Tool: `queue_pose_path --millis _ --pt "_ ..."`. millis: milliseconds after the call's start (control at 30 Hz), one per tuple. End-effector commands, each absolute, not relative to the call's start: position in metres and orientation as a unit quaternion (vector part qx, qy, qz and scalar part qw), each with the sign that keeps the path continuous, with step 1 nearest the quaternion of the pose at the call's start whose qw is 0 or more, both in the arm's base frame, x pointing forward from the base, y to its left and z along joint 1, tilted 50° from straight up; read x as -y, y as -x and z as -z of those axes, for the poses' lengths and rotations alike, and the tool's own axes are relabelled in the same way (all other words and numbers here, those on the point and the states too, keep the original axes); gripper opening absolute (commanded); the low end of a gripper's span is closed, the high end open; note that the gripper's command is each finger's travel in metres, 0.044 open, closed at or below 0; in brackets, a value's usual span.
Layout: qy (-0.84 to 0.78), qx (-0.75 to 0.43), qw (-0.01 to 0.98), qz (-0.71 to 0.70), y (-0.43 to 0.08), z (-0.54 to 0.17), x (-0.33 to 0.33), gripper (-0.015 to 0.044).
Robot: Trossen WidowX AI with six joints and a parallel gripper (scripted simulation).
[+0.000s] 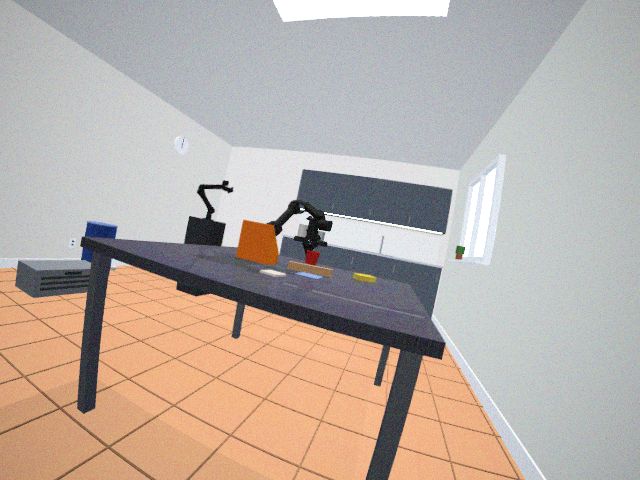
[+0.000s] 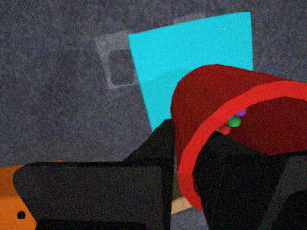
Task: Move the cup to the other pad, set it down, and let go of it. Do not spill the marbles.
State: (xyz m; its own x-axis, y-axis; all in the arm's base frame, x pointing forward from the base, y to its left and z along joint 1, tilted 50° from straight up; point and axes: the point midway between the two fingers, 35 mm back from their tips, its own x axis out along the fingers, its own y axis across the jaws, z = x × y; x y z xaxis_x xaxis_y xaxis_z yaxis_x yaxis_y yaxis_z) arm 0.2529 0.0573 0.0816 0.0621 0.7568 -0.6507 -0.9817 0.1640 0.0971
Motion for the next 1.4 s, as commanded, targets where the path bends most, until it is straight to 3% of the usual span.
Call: queue_pose_path --millis 0,1200,1367 --pt "0.187 -0.296 0.704 -0.618 -0.252 -0.078 -0.062 0.0" --pt "0.189 -0.294 0.703 -0.619 -0.253 -0.064 -0.081 0.0" --pt "0.189 -0.294 0.703 -0.619 -0.253 -0.064 -0.081 0.0128"
